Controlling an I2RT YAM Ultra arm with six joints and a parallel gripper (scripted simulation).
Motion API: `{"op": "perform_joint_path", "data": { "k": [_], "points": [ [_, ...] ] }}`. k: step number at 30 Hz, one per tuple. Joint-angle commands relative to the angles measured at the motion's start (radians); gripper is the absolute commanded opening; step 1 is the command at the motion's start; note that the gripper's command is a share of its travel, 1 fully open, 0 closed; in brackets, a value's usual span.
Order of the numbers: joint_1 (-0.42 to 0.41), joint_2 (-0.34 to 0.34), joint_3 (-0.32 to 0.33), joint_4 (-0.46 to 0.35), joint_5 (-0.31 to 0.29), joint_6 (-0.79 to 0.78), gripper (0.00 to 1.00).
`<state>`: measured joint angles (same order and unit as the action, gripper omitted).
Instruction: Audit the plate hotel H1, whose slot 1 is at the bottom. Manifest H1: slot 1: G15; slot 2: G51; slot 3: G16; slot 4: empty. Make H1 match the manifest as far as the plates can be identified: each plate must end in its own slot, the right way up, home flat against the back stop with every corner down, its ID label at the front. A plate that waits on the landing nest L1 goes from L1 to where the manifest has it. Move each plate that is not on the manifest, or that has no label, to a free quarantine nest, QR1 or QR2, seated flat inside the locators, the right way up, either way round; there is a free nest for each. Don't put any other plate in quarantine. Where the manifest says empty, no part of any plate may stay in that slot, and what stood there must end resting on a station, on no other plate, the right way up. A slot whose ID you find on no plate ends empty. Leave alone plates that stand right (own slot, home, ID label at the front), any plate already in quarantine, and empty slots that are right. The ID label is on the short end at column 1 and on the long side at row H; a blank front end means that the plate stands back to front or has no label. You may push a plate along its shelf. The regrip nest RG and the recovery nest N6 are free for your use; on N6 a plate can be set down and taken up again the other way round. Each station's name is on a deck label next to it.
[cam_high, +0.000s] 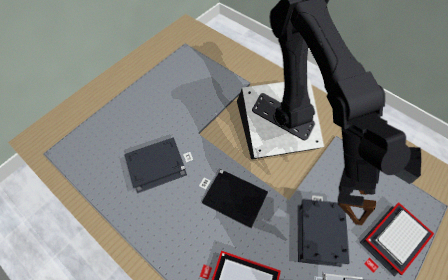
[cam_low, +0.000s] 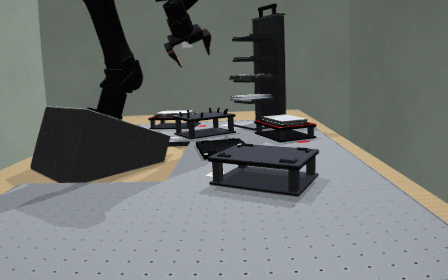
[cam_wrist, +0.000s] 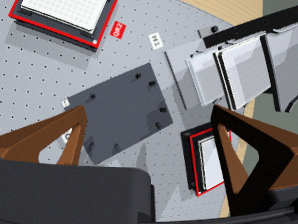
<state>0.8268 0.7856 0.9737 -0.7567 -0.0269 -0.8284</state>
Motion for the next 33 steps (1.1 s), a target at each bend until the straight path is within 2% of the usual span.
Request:
{"op": "perform_joint_path", "data": {
  "k": [1,4,6,10,11,21,23,33],
  "points": [
    [-0.043,-0.042,-0.028,0.055,-0.053,0.057,1.0],
    [-0.1,-0.085,-0.07,0.085,-0.087,0.093,1.0],
    [-0.1,-0.085,-0.07,0.085,-0.087,0.093,1.0],
    [-0.183,-0.139,-0.122,0.122,-0.138,0.141,1.0],
    [-0.177,-0.149,-0.133,0.134,-0.127,0.165,1.0],
    [-0.04,-0.228,-0.235,0.257,0.076,0.42,1.0],
    [-0.04,-0.228,-0.235,0.257,0.076,0.42,1.0],
    [0.142,-0.27,-0.315,0.362,0.347,0.658,1.0]
  ]
}}
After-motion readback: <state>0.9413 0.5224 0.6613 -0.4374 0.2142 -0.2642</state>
